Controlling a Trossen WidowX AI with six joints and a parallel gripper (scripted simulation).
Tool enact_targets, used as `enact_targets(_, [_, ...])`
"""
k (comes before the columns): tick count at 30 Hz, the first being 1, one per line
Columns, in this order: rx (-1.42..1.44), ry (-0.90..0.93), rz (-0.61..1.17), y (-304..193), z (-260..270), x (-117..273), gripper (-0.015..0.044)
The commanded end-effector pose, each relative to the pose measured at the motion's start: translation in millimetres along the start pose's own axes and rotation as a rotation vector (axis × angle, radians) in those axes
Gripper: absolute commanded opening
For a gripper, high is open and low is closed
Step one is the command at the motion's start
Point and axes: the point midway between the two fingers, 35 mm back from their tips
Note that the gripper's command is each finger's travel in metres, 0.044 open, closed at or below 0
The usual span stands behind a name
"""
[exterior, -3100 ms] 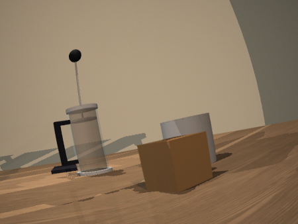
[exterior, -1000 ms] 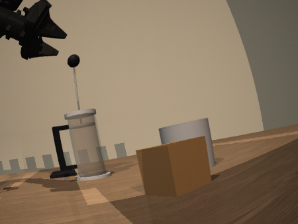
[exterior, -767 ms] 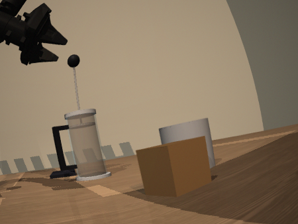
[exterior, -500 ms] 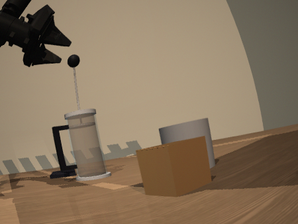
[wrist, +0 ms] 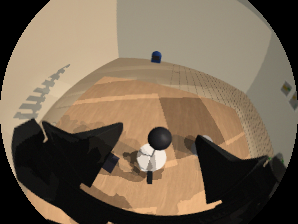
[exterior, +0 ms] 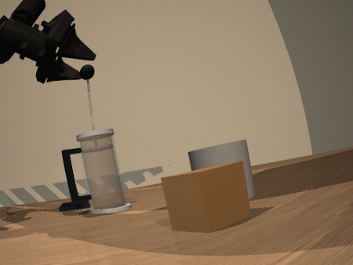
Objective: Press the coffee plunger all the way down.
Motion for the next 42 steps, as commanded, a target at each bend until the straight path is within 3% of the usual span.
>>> enact_targets(1, [-0.015, -0.002, 0.0, -4, -1, -7, 0.044])
enact_targets(2, [-0.015, -0.002, 0.0, -4, -1, -7, 0.044])
enact_targets(14, [-0.015, -0.002, 0.0, -4, -1, -7, 0.0125])
enact_targets(42, [-0.013, -0.008, 0.006, -21, -10, -24, 0.0116])
Point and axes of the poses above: the point midway between the two fingers, 35 mm back from their tips, its own x axis back along the fingers, its own z axis across the jaws, y = z × x, and after that the axes turned 11 degrees about -x, right-handed
